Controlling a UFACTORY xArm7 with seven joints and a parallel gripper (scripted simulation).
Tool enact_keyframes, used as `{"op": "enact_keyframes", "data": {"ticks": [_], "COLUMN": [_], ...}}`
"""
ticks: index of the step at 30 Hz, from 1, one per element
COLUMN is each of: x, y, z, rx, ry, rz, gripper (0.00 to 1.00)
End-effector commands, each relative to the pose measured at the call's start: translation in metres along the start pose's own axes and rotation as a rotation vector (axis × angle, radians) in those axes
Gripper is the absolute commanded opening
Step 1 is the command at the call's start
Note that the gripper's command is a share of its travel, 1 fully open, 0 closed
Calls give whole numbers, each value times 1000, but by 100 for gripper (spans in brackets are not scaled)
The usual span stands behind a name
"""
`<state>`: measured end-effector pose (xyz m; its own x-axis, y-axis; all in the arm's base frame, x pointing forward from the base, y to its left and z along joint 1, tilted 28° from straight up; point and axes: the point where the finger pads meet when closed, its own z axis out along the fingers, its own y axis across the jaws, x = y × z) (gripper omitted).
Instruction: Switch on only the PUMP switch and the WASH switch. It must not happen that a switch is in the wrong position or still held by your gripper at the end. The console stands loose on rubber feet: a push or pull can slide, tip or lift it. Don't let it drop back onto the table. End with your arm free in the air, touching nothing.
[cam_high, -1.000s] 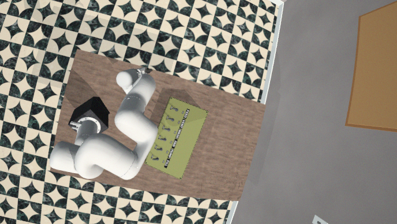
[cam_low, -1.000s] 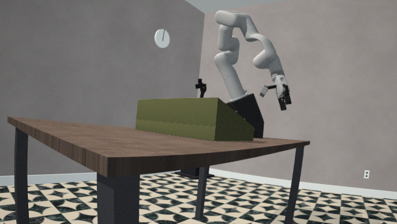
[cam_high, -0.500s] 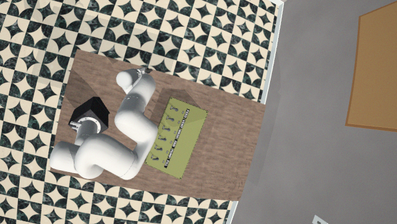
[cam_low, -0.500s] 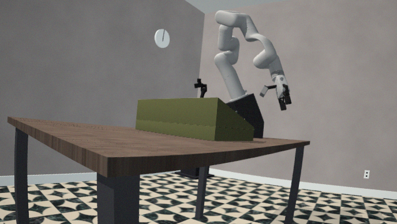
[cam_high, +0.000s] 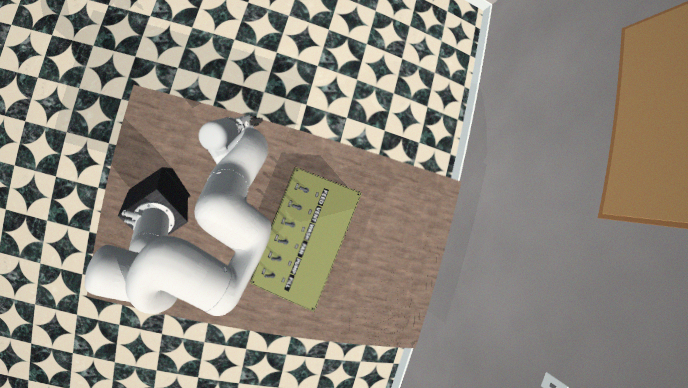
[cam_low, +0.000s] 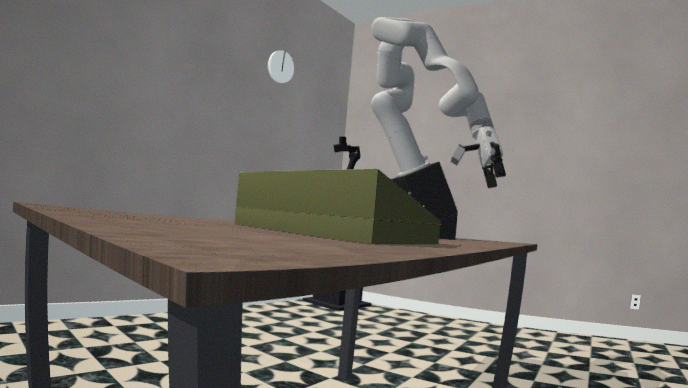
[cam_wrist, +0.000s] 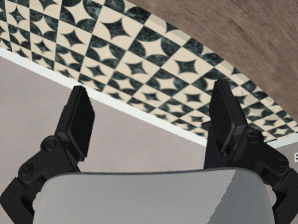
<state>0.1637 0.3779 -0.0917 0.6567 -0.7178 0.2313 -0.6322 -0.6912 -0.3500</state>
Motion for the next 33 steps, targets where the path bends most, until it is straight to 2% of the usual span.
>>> {"op": "enact_keyframes", "data": {"ticks": [1,12,23,33], "x": [-5,-17,-22,-22], "y": [-1,-1,-1,-1], "z": [-9,-34,-45,-46], "rx": [1,1,1,2], "ry": [-2,-2,-2,-1], "rz": [0,0,0,-2], "gripper": [100,100,100,100]}}
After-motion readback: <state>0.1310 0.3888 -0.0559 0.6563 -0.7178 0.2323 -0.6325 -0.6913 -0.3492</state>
